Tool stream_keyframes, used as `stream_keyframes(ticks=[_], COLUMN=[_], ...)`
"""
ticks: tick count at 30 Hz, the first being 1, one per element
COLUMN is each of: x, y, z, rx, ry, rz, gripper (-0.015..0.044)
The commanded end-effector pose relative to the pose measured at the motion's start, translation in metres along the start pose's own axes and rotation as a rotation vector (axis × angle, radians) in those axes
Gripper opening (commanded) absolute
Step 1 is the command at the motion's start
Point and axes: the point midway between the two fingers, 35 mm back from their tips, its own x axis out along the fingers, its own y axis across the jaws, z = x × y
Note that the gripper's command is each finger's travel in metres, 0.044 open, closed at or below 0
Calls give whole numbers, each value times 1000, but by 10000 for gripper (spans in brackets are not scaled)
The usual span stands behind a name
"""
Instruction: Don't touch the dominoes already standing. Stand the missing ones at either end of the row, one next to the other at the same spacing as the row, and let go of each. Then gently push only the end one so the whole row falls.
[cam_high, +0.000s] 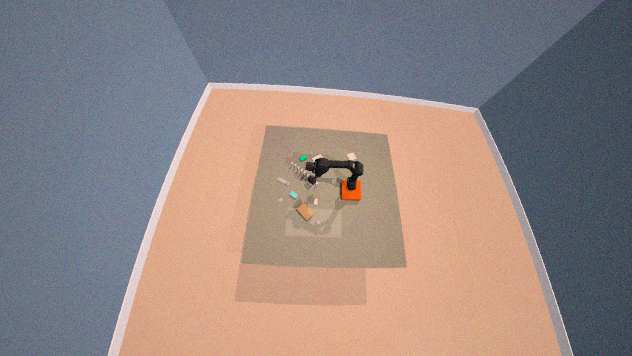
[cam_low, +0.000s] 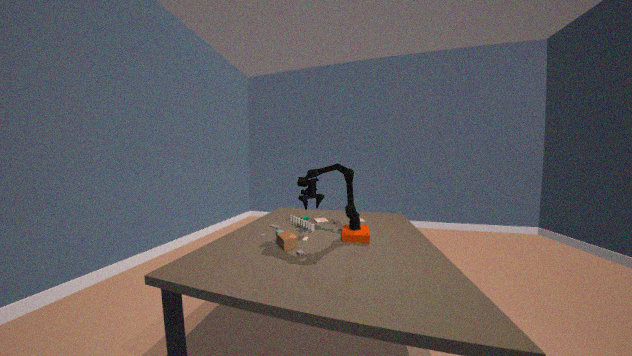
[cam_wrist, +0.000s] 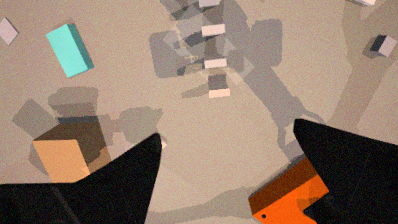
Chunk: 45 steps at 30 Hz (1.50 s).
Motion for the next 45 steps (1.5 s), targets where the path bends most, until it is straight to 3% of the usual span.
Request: stream_keyframes(ticks=[1,16,29,36,45], x=[-4,72,75,137,144], y=[-1,101,102,102,103], z=[-4,-87,-89,-92,-95], rx=[4,863,874,874,874], ry=[19,31,31,31,31], rz=[-11,-11,-11,-12,-12], gripper=[440,440,440,440,440])
